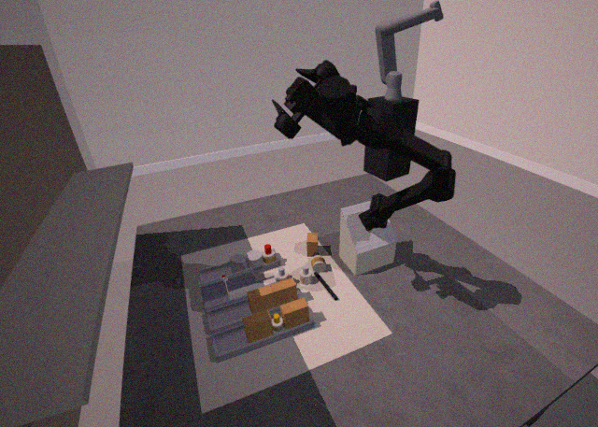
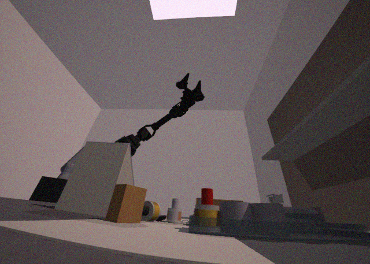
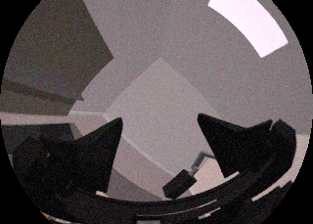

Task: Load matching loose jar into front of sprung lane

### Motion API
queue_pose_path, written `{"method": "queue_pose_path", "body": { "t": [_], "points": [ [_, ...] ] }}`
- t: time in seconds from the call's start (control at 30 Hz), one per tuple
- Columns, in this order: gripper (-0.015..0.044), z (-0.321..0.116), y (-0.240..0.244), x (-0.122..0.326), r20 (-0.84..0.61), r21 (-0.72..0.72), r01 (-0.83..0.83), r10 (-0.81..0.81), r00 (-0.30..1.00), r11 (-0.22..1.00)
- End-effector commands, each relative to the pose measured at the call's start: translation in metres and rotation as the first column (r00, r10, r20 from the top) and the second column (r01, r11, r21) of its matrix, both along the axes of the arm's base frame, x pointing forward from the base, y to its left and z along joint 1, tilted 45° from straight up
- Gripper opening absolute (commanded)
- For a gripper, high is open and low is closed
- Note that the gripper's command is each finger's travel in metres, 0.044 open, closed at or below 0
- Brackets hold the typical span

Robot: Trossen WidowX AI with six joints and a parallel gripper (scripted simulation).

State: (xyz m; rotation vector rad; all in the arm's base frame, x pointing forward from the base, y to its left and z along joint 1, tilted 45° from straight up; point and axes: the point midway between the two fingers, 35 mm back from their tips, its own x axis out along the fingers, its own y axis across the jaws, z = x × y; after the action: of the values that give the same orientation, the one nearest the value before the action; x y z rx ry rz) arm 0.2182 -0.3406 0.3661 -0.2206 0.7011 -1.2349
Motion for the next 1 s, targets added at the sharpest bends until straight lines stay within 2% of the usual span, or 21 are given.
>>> {"method": "queue_pose_path", "body": {
  "t": [0.0,0.27,0.53,0.77,0.9,0.97],
  "points": [
    [0.044,-0.063,0.014,0.039,-0.04,0.168,-0.167,0.176,0.984,0.972],
    [0.044,-0.179,0.068,0.087,-0.023,0.499,-0.392,0.464,0.886,0.773],
    [0.044,-0.282,0.154,0.097,0.12,0.783,-0.469,0.641,0.758,0.408],
    [0.044,-0.345,0.246,0.074,0.309,0.911,-0.413,0.656,0.689,0.005],
    [0.044,-0.37,0.3,0.054,0.421,0.907,-0.334,0.587,0.691,-0.257],
    [0.044,-0.375,0.316,0.047,0.45,0.891,-0.306,0.554,0.701,-0.335]
  ]
}}
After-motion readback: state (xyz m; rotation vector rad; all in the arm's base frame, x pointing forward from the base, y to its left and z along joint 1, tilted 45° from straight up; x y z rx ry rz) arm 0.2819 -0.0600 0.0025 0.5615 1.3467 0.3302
